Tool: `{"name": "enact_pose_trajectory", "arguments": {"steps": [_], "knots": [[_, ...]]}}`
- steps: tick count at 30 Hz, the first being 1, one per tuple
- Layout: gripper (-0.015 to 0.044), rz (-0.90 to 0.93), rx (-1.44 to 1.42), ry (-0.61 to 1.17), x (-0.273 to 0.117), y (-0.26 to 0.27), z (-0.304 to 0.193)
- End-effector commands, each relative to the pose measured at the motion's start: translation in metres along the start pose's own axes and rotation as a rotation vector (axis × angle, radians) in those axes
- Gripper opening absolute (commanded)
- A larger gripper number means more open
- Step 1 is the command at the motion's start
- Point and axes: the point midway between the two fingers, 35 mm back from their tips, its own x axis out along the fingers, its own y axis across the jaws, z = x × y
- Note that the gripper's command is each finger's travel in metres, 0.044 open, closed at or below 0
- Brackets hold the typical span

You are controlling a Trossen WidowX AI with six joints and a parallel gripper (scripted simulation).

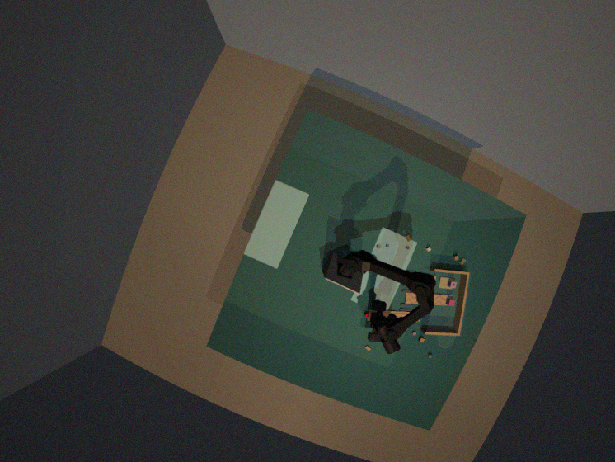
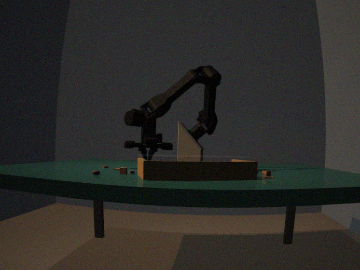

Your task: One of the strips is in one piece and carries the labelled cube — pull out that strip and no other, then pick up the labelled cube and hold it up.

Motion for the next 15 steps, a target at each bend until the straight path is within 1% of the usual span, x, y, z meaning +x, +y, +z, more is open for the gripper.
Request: {"name": "enact_pose_trajectory", "arguments": {"steps": [1,5,8,12,15], "knots": [[0.0000,0.000,0.000,0.002,-0.002,0.000,0.000],[0.0000,0.008,0.007,0.026,-0.040,-0.002,0.002],[0.0000,0.009,0.007,0.027,-0.042,-0.002,0.002],[0.0105,0.011,-0.123,0.026,-0.044,-0.003,0.024],[0.0184,0.012,-0.132,0.025,-0.046,-0.003,0.035]]}}
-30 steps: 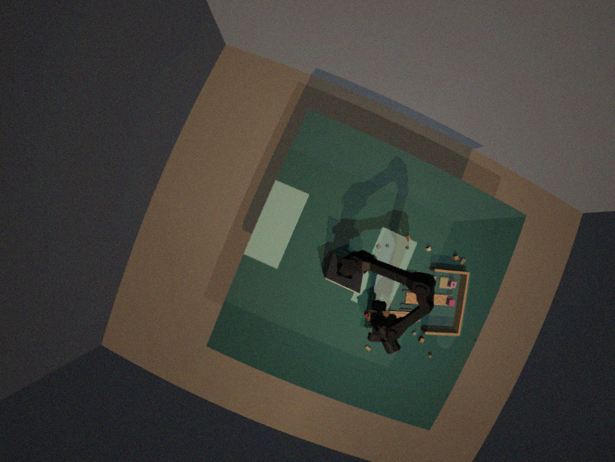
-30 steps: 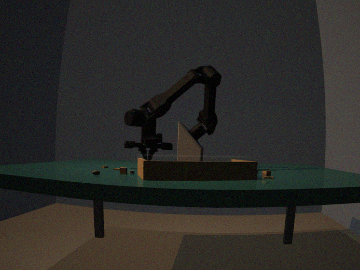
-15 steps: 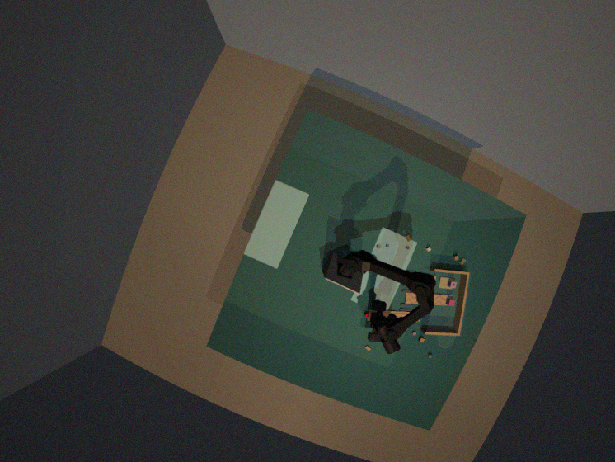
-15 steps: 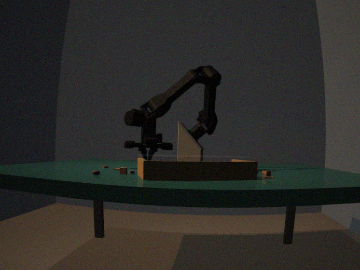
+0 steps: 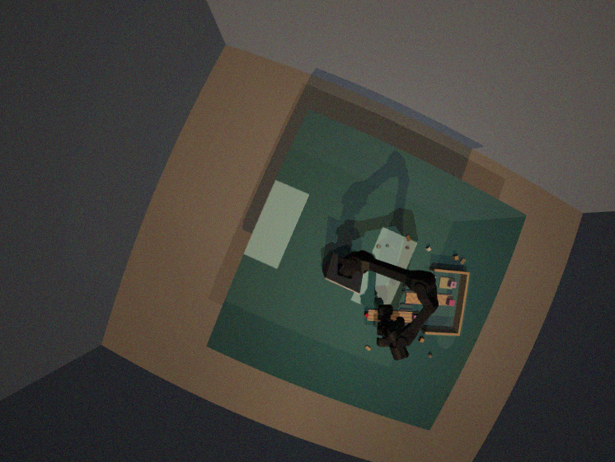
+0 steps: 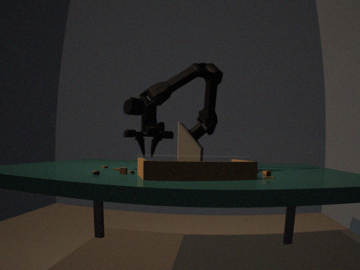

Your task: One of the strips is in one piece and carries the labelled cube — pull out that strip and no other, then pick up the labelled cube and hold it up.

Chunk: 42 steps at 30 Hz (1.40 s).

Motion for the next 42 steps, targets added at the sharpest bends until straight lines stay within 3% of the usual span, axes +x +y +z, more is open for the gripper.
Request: {"name": "enact_pose_trajectory", "arguments": {"steps": [1,10,42], "knots": [[0.0210,0.002,-0.029,-0.002,-0.001,-0.001,0.014],[0.0440,0.002,-0.030,-0.003,-0.006,-0.003,0.052],[0.0440,0.004,-0.034,-0.008,-0.019,-0.007,0.192]]}}
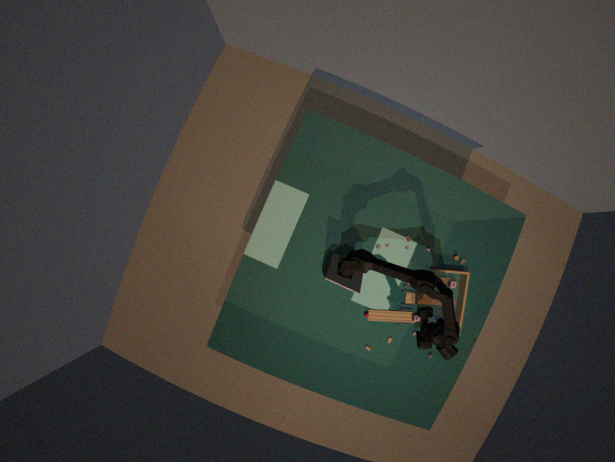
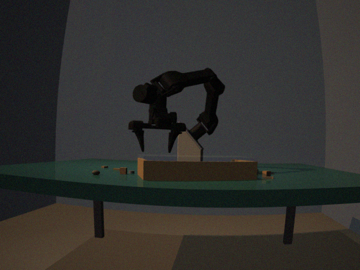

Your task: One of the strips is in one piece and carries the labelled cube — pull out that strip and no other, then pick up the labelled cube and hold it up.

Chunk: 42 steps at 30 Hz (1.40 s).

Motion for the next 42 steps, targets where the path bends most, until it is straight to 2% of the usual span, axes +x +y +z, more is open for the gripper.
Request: {"name": "enact_pose_trajectory", "arguments": {"steps": [1,2,9,10,42], "knots": [[0.0440,0.007,0.003,0.002,0.004,0.003,0.013],[0.0440,0.007,0.003,0.002,0.004,0.003,0.014],[0.0256,0.007,0.003,0.002,0.013,0.002,0.015],[0.0250,0.007,0.003,0.002,0.015,0.002,0.015],[0.0250,0.010,0.003,0.001,0.060,0.003,0.015]]}}
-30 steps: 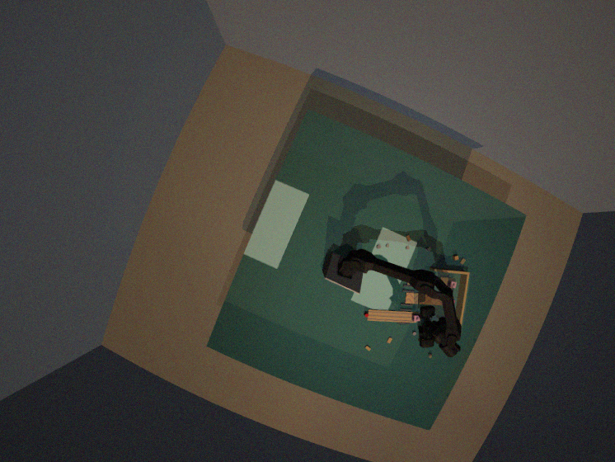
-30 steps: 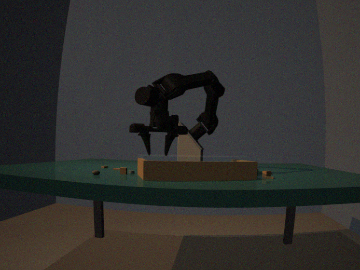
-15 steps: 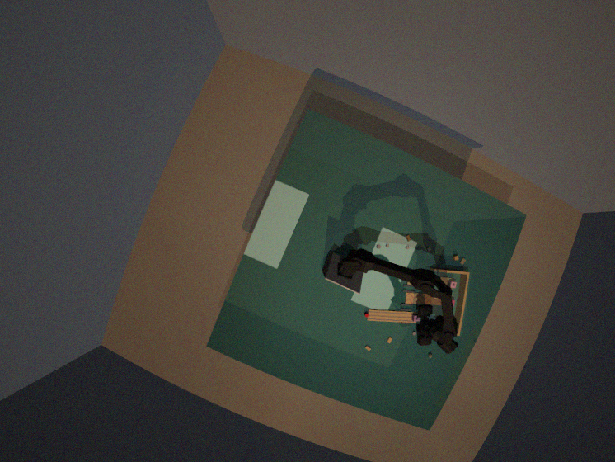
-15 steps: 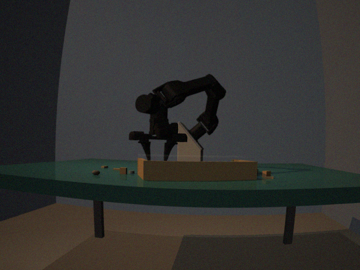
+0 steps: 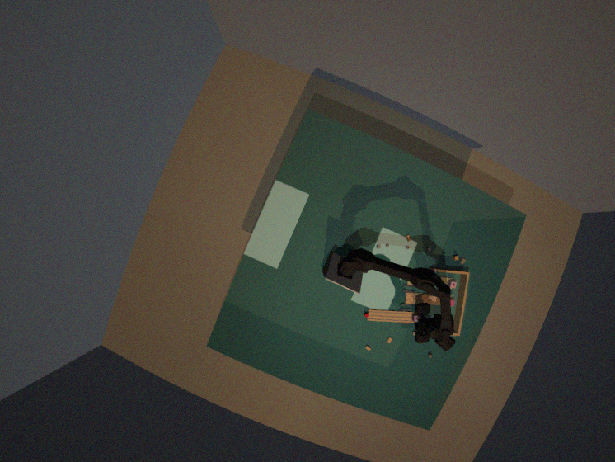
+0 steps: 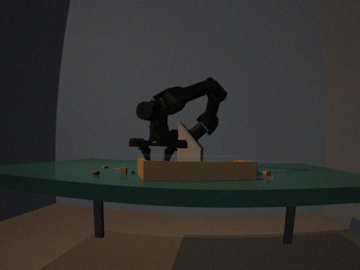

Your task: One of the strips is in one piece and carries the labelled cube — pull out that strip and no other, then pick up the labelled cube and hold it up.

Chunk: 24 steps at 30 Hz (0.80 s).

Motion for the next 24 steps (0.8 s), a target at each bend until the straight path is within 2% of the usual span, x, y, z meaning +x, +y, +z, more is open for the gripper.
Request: {"name": "enact_pose_trajectory", "arguments": {"steps": [1,4,13,17,24], "knots": [[0.0250,0.006,0.007,0.001,0.003,0.001,-0.001],[0.0171,0.000,0.000,0.000,0.000,0.000,0.000],[0.0111,0.000,0.000,0.000,0.000,0.000,0.000],[0.0006,-0.008,-0.007,0.001,-0.001,0.000,0.000],[0.0000,-0.012,-0.006,0.003,-0.017,0.009,-0.015]]}}
